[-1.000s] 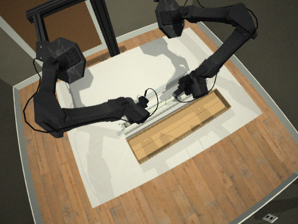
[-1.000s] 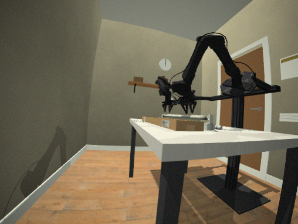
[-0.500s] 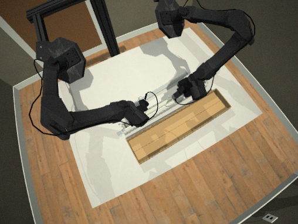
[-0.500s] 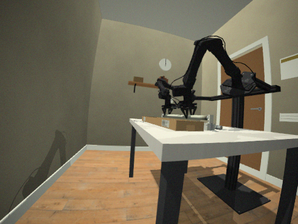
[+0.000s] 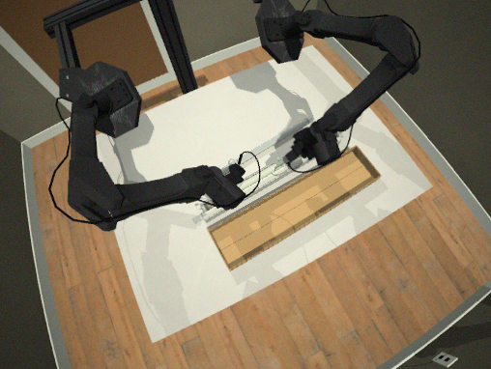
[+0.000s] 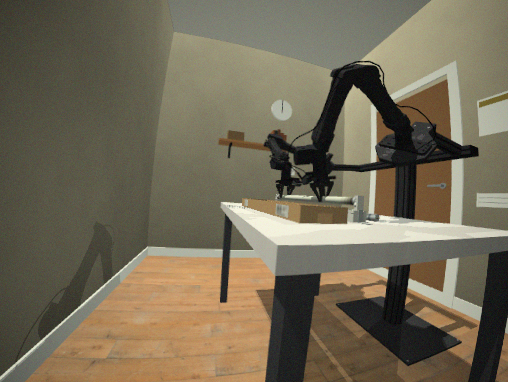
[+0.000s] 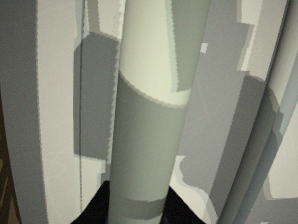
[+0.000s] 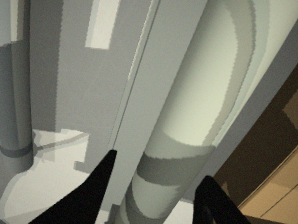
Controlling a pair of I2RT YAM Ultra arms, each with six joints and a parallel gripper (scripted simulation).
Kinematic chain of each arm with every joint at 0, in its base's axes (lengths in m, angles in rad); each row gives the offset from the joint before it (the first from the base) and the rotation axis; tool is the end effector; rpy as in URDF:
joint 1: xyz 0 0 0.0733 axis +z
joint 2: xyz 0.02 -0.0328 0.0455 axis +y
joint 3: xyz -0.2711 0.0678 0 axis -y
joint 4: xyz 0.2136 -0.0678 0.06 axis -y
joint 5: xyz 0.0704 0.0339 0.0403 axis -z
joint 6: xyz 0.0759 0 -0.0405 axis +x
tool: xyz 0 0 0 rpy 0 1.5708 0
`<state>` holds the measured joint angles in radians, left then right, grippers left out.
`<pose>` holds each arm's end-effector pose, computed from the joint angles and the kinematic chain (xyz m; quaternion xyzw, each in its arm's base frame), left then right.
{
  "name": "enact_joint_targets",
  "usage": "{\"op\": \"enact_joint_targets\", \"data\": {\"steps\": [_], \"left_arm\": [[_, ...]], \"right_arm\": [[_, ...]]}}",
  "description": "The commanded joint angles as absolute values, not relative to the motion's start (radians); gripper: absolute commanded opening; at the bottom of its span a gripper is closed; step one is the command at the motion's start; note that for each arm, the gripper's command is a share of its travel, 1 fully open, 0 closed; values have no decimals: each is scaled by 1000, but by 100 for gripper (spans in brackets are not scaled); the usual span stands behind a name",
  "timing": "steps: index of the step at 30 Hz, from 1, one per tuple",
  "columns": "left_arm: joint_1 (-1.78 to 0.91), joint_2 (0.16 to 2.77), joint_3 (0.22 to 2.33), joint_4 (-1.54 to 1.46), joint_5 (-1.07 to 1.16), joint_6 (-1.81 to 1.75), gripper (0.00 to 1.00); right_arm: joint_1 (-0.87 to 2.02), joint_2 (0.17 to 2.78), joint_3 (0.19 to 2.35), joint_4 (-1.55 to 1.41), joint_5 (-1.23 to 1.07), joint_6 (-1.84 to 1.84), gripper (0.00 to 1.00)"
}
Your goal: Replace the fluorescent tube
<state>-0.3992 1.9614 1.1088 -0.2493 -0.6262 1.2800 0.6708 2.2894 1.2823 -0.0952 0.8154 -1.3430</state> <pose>0.3571 -0.1012 0.1304 0.6410 0.6712 0.3652 0.0722 0.3614 0.2177 0.0650 -0.7055 0.5551 -0.4344 0.0740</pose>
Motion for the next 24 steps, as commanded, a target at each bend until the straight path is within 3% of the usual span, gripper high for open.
{"op": "enact_joint_targets", "data": {"steps": [1,10,11,24], "left_arm": [[-428,1941,1116,-238,-613,1287,11],[-428,1941,1116,-238,-613,1287,11],[-428,1941,1116,-238,-613,1287,11],[-428,1941,1116,-238,-613,1287,11]], "right_arm": [[700,2285,1280,-92,801,-1346,49],[700,2285,1280,-92,801,-1346,49],[700,2285,1280,-92,801,-1346,11],[699,2285,1280,-112,801,-1339,11]]}}
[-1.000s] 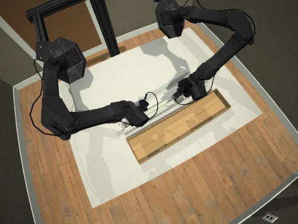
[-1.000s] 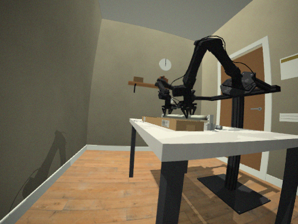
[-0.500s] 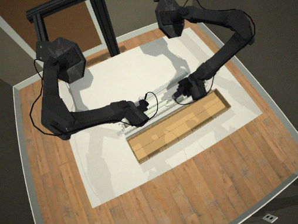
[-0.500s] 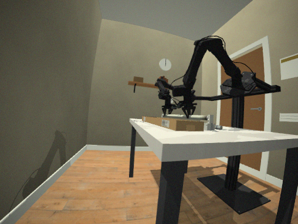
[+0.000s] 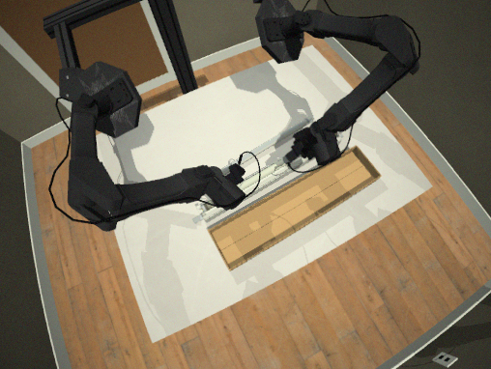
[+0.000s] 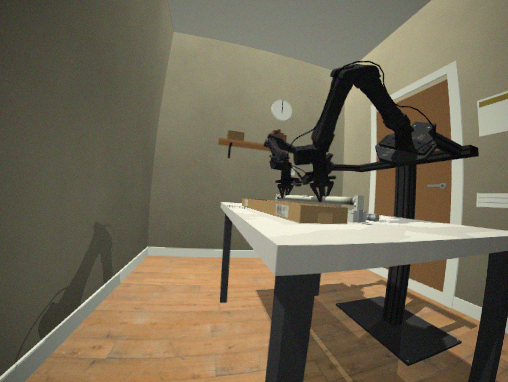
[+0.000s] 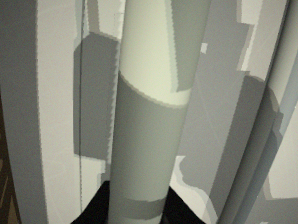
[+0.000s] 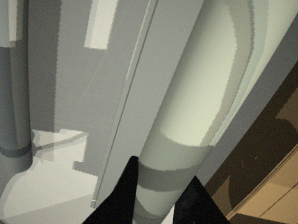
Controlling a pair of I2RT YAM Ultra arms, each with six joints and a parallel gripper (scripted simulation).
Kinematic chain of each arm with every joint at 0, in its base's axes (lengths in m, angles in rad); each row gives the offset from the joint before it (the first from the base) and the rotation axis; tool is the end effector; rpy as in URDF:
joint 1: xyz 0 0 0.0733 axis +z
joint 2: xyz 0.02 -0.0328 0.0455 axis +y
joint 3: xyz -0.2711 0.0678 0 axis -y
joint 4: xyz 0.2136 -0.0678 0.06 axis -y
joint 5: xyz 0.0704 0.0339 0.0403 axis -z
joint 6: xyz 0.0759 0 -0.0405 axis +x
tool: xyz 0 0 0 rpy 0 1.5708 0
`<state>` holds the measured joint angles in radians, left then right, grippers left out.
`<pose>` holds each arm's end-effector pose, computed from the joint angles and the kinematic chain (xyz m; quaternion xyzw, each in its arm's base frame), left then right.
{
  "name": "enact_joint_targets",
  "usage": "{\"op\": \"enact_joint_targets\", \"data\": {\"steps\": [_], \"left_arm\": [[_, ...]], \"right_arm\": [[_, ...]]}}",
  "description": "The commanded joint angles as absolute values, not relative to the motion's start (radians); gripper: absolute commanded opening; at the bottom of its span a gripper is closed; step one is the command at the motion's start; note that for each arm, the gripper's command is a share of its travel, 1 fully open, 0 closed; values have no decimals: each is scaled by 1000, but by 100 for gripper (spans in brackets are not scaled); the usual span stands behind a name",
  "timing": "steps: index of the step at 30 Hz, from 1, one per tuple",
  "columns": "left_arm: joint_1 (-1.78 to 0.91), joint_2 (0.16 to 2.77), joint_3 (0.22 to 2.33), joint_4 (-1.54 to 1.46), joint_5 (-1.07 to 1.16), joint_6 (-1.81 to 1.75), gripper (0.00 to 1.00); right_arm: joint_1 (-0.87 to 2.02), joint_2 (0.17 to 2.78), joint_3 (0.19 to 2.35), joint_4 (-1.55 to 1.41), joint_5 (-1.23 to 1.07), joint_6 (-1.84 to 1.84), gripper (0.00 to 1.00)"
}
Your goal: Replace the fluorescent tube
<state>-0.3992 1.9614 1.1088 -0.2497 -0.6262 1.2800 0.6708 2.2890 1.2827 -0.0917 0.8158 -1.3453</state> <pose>0.3571 -0.1012 0.1303 0.6411 0.6712 0.3652 0.0720 0.3618 0.2180 0.0655 -0.7052 0.5547 -0.4351 0.0753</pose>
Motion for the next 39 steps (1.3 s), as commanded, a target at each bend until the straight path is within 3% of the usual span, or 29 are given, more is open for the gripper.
{"op": "enact_joint_targets", "data": {"steps": [1,39], "left_arm": [[-428,1941,1116,-238,-613,1287,11],[-423,1953,1159,-310,-600,1273,11]], "right_arm": [[699,2285,1280,-112,801,-1339,11],[695,2320,1332,-176,788,-1315,11]]}}
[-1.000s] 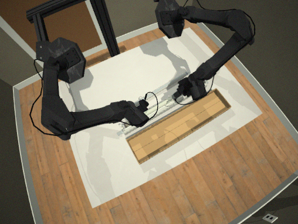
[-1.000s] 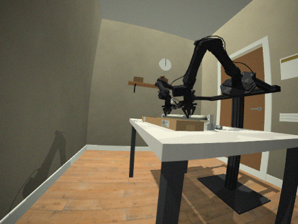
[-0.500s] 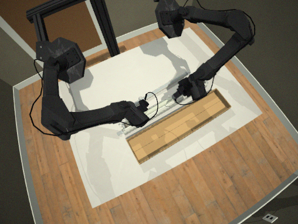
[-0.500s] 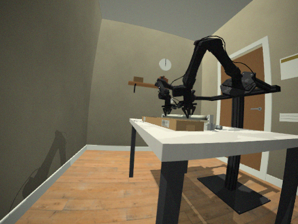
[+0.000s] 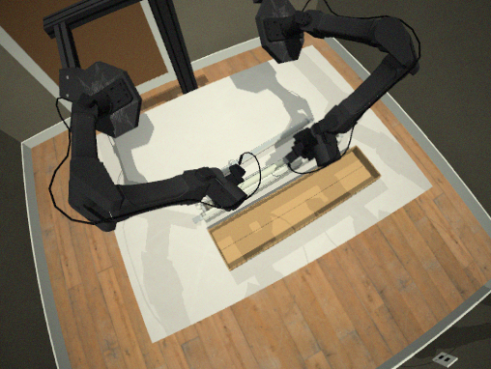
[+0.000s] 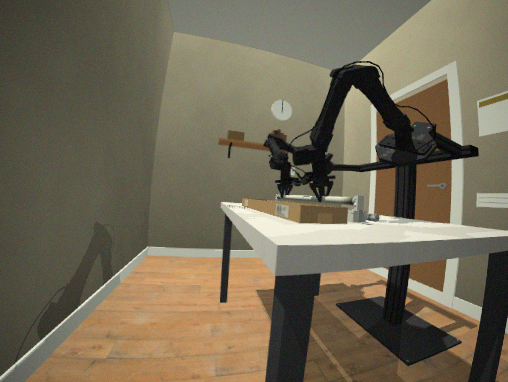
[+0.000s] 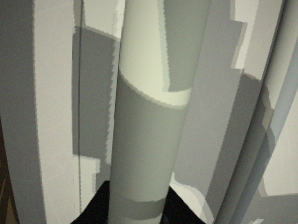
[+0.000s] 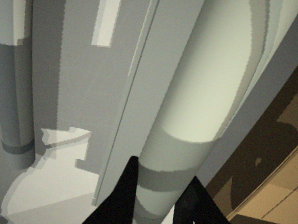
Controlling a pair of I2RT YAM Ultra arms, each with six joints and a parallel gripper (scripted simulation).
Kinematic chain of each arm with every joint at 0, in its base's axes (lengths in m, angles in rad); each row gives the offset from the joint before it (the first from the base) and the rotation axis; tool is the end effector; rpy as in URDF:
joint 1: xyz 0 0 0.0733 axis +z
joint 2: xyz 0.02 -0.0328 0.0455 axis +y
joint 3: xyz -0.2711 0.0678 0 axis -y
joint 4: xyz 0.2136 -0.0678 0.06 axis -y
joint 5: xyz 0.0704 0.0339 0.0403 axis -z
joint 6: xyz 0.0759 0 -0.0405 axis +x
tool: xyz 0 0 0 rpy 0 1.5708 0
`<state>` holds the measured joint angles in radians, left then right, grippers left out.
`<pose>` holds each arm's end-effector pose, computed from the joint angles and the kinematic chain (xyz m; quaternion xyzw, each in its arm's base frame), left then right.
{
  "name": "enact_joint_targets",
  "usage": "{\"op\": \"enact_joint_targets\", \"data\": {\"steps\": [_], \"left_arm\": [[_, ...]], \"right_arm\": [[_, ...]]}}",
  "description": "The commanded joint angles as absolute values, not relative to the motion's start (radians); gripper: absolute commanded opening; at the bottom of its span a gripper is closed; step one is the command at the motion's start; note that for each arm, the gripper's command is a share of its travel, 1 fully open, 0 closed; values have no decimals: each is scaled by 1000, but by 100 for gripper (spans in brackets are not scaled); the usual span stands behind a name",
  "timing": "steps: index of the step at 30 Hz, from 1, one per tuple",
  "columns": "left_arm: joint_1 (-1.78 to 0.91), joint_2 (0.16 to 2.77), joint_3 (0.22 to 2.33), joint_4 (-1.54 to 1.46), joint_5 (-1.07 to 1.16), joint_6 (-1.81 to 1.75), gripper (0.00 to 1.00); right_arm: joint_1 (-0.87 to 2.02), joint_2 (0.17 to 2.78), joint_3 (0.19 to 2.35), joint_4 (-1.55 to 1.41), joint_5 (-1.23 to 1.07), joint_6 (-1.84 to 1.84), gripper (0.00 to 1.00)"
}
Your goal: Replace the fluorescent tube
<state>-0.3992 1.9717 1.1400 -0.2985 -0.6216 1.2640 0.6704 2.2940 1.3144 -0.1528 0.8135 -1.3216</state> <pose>0.3587 -0.1021 0.1314 0.6416 0.6753 0.3581 0.0638 0.3628 0.2187 0.0671 -0.7056 0.5596 -0.4298 0.0657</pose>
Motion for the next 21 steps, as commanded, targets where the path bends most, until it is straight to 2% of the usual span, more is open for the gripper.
{"op": "enact_joint_targets", "data": {"steps": [1,21], "left_arm": [[-423,1953,1159,-310,-600,1273,11],[-418,1961,1182,-334,-594,1264,11]], "right_arm": [[695,2320,1332,-176,788,-1315,11],[688,2328,1355,-172,779,-1307,11]]}}
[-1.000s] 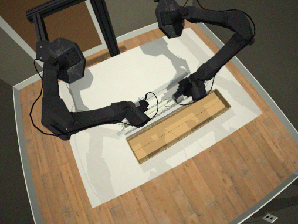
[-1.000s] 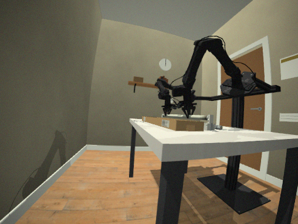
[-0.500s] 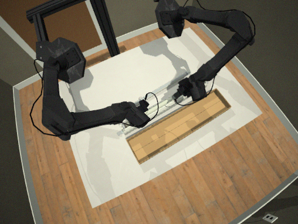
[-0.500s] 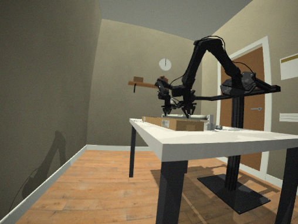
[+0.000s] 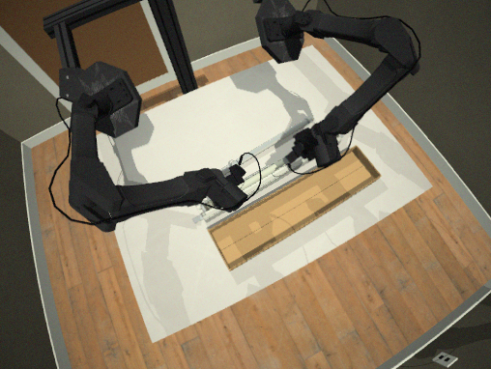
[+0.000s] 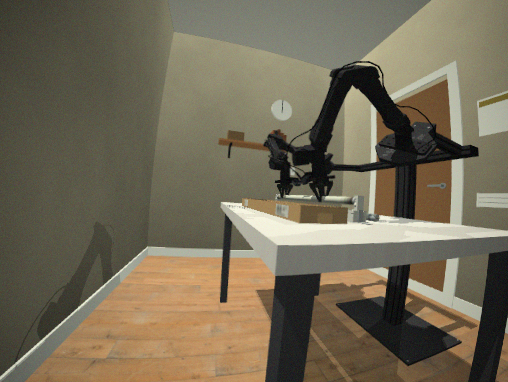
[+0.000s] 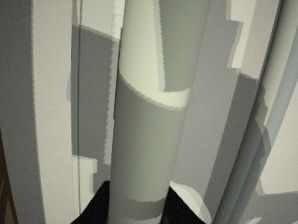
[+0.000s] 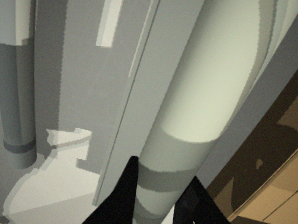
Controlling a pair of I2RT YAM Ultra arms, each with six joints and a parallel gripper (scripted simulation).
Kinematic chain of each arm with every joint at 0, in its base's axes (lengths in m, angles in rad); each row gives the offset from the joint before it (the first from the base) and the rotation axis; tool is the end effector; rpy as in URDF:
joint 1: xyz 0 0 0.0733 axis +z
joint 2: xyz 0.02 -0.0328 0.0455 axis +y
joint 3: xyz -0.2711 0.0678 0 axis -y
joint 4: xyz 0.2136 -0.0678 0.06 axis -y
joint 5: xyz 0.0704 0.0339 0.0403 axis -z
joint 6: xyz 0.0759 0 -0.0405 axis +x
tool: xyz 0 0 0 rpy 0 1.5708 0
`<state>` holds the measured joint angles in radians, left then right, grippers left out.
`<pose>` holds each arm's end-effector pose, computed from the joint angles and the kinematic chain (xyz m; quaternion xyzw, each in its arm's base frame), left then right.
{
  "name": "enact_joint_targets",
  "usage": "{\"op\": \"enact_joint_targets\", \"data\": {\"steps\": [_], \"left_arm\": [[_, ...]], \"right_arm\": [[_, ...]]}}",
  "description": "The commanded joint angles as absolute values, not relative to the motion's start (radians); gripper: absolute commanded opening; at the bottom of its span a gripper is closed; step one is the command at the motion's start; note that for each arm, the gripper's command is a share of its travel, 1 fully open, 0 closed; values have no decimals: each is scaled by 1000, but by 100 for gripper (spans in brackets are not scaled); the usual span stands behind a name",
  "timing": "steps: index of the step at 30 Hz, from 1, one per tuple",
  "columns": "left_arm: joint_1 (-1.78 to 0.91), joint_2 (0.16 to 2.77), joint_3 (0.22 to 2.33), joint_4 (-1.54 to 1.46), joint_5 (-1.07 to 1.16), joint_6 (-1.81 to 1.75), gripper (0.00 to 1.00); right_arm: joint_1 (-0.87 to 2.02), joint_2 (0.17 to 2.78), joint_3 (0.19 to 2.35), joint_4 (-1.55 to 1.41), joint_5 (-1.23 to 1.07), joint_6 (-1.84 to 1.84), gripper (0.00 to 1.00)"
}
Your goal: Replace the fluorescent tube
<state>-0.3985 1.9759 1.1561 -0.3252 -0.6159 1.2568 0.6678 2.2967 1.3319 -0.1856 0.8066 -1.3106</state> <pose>0.3593 -0.1025 0.1321 0.6425 0.6774 0.3532 0.0598 0.3638 0.2185 0.0679 -0.7066 0.5626 -0.4248 0.0608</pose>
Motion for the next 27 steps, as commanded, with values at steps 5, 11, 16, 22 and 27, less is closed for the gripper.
{"op": "enact_joint_targets", "data": {"steps": [5,11,16,22,27], "left_arm": [[-419,1944,1181,-336,-592,1262,11],[-424,1942,1159,-344,-595,1248,11],[-423,1943,1150,-345,-598,1247,11],[-431,1935,1137,-348,-605,1244,11],[-435,1932,1137,-354,-609,1240,11]], "right_arm": [[693,2309,1356,-205,779,-1302,11],[698,2262,1339,-213,783,-1297,11],[696,2276,1329,-214,788,-1295,11],[703,2246,1326,-218,798,-1292,11],[707,2249,1325,-224,811,-1287,11]]}}
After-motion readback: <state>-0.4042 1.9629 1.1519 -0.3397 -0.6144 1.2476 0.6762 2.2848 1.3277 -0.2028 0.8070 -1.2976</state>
